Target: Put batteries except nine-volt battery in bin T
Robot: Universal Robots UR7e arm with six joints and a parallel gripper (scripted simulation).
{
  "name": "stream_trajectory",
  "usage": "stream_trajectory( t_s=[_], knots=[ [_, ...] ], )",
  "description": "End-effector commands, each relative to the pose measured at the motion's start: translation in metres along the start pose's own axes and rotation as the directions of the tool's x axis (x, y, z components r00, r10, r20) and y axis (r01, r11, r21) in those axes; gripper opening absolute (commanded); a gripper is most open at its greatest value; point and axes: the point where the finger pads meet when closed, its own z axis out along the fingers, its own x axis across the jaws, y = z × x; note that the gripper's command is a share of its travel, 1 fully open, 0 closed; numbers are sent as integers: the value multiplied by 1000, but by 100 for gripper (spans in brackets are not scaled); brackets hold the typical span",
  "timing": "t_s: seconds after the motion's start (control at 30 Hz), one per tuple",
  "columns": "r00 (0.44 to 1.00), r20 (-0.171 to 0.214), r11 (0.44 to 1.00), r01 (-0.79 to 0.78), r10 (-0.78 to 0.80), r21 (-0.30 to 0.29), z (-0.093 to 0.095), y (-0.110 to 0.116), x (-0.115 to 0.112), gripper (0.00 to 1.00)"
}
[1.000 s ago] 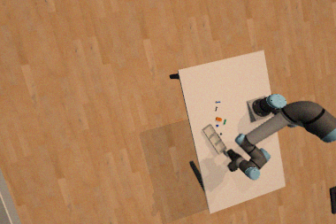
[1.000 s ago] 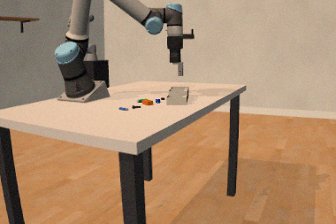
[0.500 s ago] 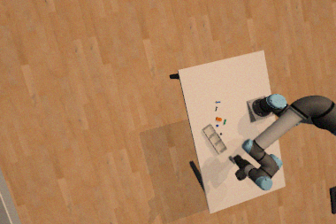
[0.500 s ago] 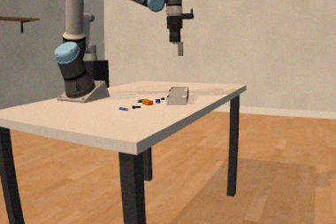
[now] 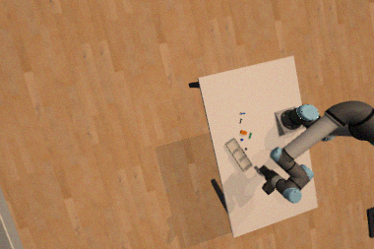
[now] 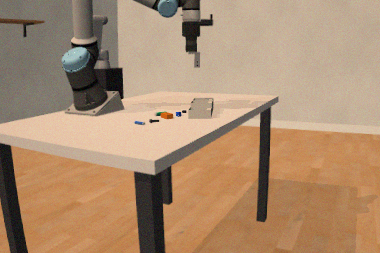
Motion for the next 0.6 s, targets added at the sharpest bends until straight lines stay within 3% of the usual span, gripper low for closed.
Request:
stream_trajectory(
  t_s=[0.0, 0.4, 0.47, 0.5, 0.57],
  knots=[
    [988, 3, 988, 156, -156, 12, 16, 22, 18, 60],
    [885, -2, 885, 466, -466, 4, 67, 92, 69, 60],
    [885, -2, 885, 466, -466, 4, 67, 92, 69, 60],
    [849, -2, 849, 528, -528, 15, 71, 97, 74, 60],
    [844, -1, 844, 536, -536, 18, 79, 109, 82, 60]
  ],
)
